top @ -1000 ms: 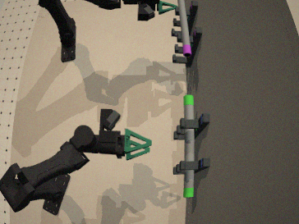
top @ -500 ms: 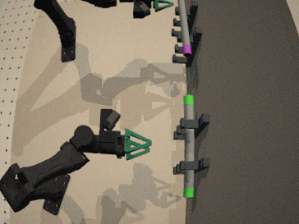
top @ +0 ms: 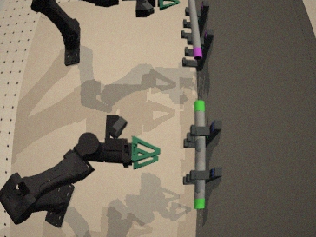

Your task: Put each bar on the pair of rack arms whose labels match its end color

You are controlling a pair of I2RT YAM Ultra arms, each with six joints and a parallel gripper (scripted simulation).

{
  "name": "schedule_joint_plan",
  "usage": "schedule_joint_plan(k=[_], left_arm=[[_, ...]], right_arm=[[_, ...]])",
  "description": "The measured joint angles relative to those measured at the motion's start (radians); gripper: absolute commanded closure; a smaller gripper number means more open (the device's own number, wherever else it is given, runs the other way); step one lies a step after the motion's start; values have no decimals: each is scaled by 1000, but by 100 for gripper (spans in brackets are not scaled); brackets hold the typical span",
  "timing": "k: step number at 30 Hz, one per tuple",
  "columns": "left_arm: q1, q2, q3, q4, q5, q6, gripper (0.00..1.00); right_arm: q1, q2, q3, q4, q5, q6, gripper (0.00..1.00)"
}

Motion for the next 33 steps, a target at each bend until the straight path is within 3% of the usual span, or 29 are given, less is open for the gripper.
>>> schedule_joint_plan(k=[17, 33], left_arm=[[10, -87, -15, -68, 9, 0, 0], [-84, -119, -88, -67, -72, 0, 0]], right_arm=[[0, 0, 0, 0, 0, 0, 0], [0, 0, 0, 0, 0, 0, 0]])
